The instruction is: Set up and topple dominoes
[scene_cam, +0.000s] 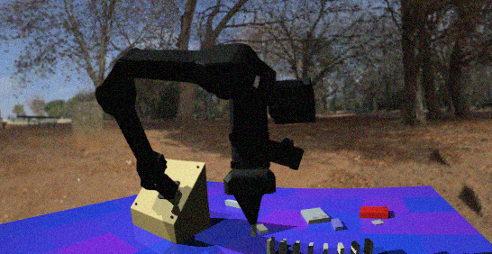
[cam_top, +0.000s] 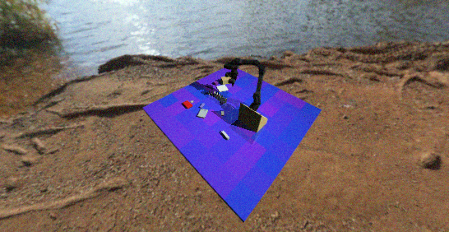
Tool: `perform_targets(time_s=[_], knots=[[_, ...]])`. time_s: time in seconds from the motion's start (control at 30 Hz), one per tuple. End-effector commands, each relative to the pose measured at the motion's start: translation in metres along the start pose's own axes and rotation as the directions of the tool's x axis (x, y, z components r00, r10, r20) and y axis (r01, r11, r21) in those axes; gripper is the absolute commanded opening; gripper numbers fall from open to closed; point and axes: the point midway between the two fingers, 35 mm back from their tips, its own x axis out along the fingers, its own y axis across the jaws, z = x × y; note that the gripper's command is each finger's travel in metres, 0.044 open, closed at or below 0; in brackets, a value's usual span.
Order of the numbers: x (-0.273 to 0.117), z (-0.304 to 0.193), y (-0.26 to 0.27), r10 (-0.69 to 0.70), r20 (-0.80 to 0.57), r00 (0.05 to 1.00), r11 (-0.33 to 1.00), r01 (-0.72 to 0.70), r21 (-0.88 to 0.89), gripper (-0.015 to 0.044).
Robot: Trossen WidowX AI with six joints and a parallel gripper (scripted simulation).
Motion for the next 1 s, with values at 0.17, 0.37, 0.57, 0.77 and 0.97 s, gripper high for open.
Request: perform_targets(time_s=[0.17, 0.37, 0.57, 0.77, 0.97], knots=[[-0.01, 0.009, 0.051, 0.015, 0.006, 1.0, 0.982, -0.015, 0.186, 0.0107], [-0.009, 0.009, 0.122, 0.013, 0.002, 1.0, 0.903, -0.012, 0.428, 0.0107], [-0.008, 0.005, 0.143, 0.008, -0.001, 1.0, 0.865, -0.006, 0.501, 0.0107], [-0.008, 0.005, 0.143, 0.008, -0.001, 1.0, 0.865, -0.006, 0.501, 0.0107], [0.007, 0.009, 0.143, 0.01, 0.001, 1.0, 0.866, -0.009, 0.501, 0.0107]])
